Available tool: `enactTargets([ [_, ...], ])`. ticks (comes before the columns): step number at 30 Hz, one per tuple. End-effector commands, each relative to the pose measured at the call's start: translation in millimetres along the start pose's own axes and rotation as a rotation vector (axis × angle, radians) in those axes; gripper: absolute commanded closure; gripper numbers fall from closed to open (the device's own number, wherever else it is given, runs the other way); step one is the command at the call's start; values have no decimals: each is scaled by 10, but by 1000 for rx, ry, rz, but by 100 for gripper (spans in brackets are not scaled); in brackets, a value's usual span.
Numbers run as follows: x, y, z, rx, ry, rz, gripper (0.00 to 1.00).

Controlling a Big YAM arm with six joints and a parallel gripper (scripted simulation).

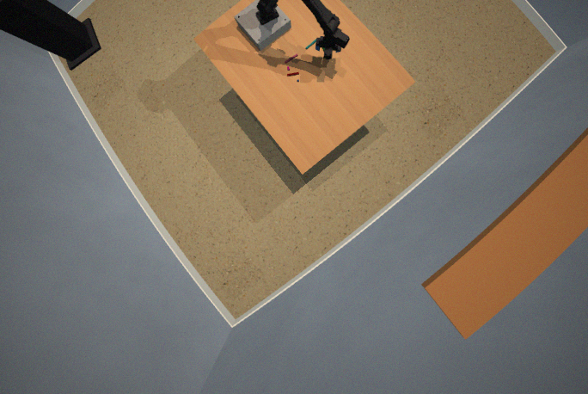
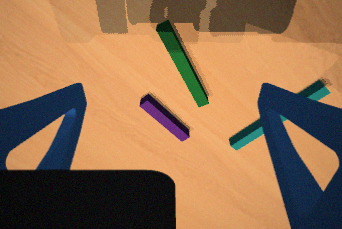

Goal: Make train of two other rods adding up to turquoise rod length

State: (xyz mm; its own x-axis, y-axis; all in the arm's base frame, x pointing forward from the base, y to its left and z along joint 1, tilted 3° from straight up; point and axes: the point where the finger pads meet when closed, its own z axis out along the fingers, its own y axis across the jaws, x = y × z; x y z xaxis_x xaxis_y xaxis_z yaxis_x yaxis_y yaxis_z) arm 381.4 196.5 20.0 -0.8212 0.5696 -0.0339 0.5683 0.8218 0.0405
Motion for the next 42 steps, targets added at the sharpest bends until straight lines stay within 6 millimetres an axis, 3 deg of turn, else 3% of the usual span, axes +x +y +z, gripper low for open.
enactTargets([
  [1, -60, 76, -45, -10, -8, -4, 0],
  [28, -58, 82, -46, -10, -8, -14, 0],
  [33, -43, 239, -118, -28, -19, -148, 0],
  [41, -94, 229, -118, -25, -20, -307, 0],
  [42, -5, 283, -120, -25, -20, -402, 0],
])
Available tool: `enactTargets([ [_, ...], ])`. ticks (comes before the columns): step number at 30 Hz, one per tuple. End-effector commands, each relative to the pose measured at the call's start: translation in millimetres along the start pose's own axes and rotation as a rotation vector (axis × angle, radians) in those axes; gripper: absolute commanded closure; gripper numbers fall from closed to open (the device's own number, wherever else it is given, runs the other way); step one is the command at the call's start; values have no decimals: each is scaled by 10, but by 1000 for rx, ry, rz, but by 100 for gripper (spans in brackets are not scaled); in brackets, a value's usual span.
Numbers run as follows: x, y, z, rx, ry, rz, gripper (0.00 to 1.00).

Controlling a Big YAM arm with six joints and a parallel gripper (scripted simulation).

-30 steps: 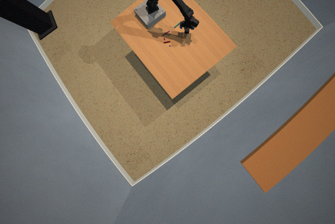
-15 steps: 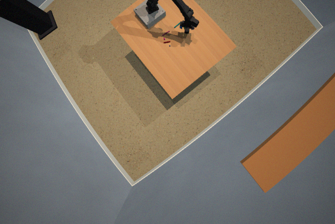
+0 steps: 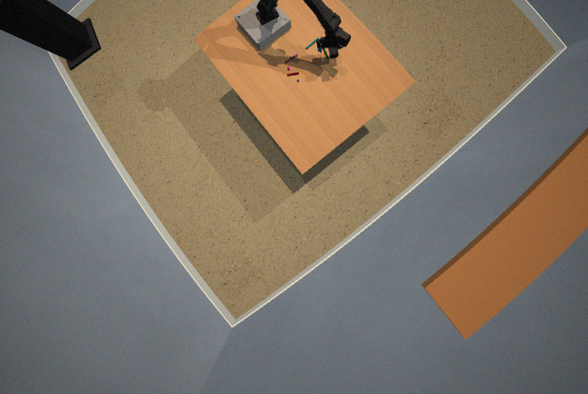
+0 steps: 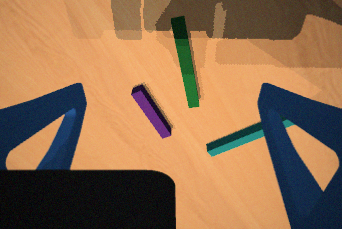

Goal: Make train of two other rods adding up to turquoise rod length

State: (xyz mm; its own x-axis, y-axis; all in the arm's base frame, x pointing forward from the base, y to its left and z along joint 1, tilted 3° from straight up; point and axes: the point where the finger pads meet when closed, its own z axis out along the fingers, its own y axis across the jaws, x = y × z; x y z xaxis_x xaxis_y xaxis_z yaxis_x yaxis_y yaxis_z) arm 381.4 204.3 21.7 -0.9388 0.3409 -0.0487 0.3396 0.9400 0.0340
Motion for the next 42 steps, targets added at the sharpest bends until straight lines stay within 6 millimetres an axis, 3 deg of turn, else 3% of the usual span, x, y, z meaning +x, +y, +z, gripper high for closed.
enactTargets([
  [1, -97, 196, -98, -19, -16, -144, 0],
  [7, -123, 194, -103, -19, -18, -218, 0],
  [8, -75, 247, -104, -19, -18, -317, 0],
  [13, -99, 199, -91, -16, -15, -306, 0],
  [14, -64, 269, -105, -19, -19, -409, 0],
  [17, -97, 240, -104, -18, -20, -399, 0],
  [18, -52, 290, -106, -18, -20, -503, 0],
  [22, -70, 209, -74, -11, -12, -488, 0],
  [23, -40, 313, -107, -18, -21, -598, 0],
  [27, -81, 269, -102, -16, -20, -585, 0],
  [28, -28, 334, -108, -17, -22, -692, 0],
  [32, -56, 267, -85, -13, -16, -678, 0],
  [33, -16, 355, -108, -17, -23, -784, 0],
  [37, -60, 319, -107, -16, -23, -771, 0],
  [38, -4, 376, -109, -16, -23, -872, 0],
  [41, -6, 326, -85, -12, -16, -865, 0],
  [42, 7, 394, -109, -15, -24, -954, 0],
])
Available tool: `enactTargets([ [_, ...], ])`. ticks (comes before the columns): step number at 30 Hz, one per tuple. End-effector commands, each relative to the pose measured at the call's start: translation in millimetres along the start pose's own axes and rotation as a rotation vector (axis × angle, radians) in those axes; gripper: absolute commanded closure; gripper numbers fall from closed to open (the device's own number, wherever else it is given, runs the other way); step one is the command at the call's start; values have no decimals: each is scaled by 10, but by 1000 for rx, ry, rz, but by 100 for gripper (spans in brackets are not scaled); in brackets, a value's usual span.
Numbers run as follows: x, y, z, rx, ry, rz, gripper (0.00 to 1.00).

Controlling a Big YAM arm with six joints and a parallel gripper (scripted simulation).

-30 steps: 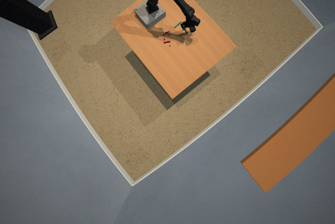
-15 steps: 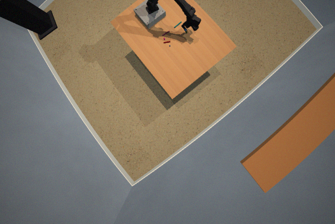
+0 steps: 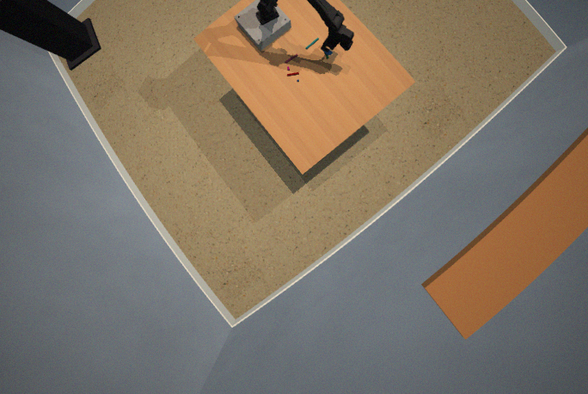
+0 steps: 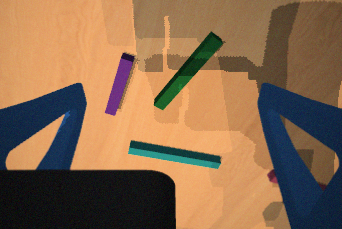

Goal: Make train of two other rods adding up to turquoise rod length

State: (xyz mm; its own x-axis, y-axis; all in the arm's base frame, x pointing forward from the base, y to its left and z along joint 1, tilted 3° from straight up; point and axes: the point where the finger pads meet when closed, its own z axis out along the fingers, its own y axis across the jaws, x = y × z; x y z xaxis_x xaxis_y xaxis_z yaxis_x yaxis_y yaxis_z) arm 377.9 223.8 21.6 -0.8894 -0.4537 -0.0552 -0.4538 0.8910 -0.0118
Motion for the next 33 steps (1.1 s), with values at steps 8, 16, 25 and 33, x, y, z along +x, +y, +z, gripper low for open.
enactTargets([
  [8, -204, 73, -94, -2, -24, -206, 0],
  [16, -247, 151, -113, 0, -30, -431, 0],
  [25, -239, 123, -101, 1, -27, -505, 0],
  [33, -244, 124, -101, 2, -29, -505, 0],
])
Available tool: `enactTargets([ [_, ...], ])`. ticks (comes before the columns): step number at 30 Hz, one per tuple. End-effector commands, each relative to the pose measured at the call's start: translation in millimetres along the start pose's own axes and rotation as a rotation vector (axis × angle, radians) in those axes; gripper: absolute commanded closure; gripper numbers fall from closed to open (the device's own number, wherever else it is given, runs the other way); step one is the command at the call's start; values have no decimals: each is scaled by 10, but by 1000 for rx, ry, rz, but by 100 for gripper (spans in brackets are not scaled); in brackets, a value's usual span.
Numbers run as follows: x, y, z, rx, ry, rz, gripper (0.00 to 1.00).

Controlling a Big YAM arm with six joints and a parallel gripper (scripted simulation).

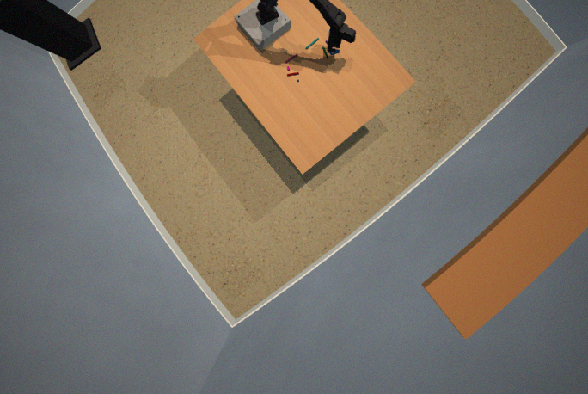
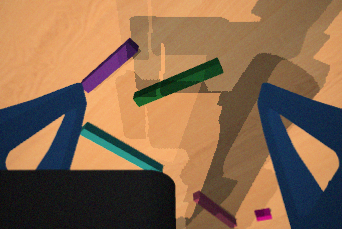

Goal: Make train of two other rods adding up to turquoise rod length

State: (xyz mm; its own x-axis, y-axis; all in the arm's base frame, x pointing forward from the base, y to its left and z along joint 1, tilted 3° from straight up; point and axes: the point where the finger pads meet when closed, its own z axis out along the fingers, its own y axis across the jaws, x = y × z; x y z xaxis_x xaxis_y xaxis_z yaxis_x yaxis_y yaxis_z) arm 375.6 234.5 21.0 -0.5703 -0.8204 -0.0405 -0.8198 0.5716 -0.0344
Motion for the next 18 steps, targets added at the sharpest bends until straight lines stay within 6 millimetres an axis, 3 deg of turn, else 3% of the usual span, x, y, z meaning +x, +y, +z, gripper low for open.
enactTargets([
  [1, -200, -86, -108, 11, -30, -13, 0],
  [18, -200, -86, -108, 11, -30, -8, 0],
])
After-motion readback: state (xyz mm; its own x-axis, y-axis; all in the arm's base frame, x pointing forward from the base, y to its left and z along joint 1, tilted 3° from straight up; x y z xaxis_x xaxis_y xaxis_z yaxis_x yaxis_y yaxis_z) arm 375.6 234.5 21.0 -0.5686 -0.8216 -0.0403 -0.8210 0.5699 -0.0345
